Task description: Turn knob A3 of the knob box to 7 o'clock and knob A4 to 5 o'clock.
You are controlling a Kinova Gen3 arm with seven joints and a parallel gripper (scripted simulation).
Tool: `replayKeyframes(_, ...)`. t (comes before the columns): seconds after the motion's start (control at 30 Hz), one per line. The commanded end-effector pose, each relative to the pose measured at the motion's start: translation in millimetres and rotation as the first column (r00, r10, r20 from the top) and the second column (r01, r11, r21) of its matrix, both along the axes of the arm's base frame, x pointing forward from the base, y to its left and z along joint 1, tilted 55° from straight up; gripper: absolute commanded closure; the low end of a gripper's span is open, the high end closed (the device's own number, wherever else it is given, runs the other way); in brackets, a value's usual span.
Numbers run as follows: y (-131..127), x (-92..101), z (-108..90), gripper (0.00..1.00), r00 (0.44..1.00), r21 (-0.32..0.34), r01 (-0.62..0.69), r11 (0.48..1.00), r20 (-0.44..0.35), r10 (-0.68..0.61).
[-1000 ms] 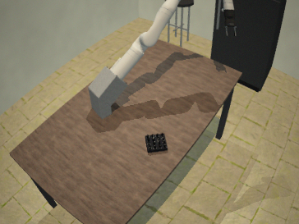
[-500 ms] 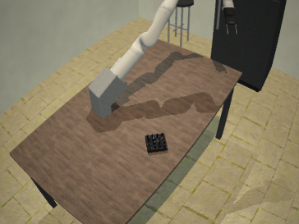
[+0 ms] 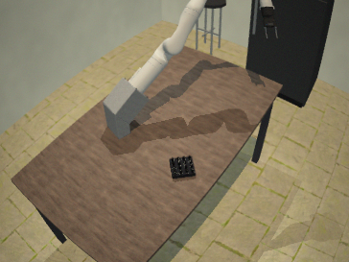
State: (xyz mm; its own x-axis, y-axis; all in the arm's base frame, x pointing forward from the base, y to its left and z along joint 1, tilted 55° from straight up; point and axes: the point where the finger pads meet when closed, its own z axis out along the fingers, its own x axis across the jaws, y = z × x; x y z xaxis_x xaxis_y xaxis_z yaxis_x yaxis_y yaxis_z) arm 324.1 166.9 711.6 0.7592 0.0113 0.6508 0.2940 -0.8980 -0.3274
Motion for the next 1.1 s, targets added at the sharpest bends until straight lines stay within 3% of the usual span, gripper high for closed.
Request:
replayKeyframes(0.0,-6,-0.7,2.3,0.00,1.000,0.008,0.010,1.000,0.004,-0.010)
replayKeyframes(0.43,-20,3.2,4.0,0.00,0.999,0.035,0.045,0.998,-0.001,-0.045)
replayKeyframes(0.47,-33,7.1,5.4,0.00,0.997,0.063,0.081,0.995,-0.008,-0.081)
replayKeyframes(0.77,-33,7.1,5.4,0.00,0.997,0.063,0.081,0.995,-0.008,-0.081)
replayKeyframes(0.8,-47,11.2,6.3,0.00,0.993,0.092,0.118,0.989,-0.017,-0.117)
replayKeyframes(1.0,-47,11.2,6.3,0.00,0.993,0.092,0.118,0.989,-0.017,-0.117)
replayKeyframes(1.07,-62,15.4,6.8,0.00,0.988,0.122,0.155,0.980,-0.028,-0.153)
